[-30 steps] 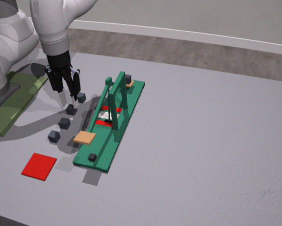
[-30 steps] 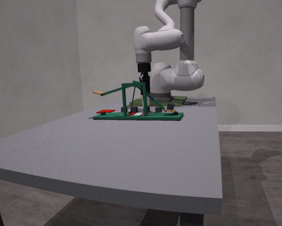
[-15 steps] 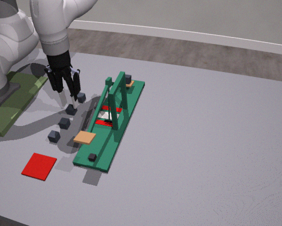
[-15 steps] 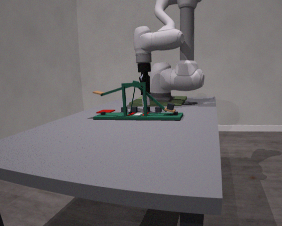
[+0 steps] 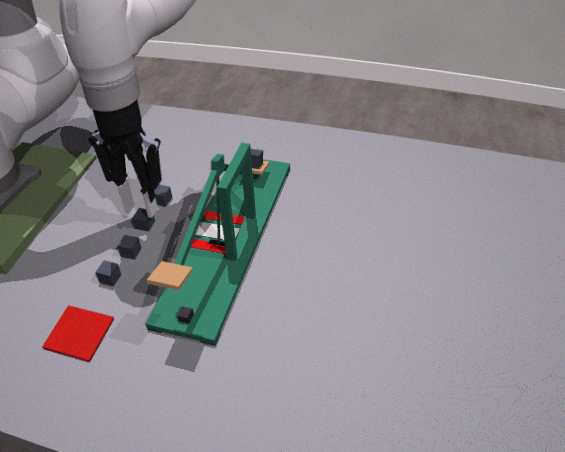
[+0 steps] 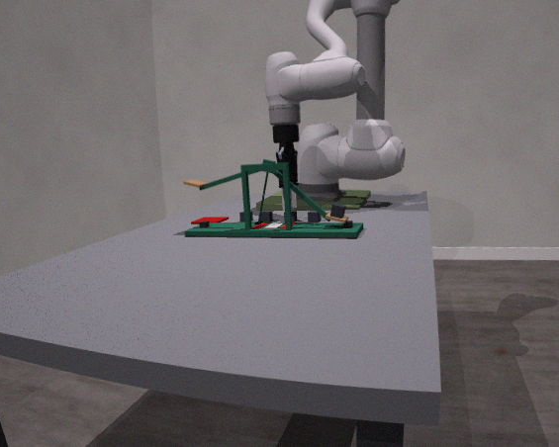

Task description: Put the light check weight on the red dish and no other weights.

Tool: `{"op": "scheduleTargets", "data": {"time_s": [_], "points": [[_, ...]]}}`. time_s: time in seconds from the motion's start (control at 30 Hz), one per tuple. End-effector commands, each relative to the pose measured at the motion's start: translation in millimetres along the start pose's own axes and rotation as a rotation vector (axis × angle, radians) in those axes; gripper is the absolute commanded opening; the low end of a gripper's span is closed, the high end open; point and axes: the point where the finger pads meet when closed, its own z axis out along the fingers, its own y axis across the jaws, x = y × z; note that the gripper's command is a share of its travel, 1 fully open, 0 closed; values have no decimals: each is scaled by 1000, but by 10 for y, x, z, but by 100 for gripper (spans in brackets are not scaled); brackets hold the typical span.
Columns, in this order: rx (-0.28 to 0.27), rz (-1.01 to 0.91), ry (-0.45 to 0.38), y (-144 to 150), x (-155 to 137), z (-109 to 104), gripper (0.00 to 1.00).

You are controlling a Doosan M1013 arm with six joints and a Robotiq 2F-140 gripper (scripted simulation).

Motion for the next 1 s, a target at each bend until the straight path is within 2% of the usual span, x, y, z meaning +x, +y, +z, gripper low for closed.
{"op": "scheduleTargets", "data": {"time_s": [0.0, 0.47, 0.97], "points": [[0, 0, 0, 0, 0, 0, 35], [0, 0, 0, 0, 0, 79, 35], [0, 0, 0, 0, 0, 346, 35]]}}
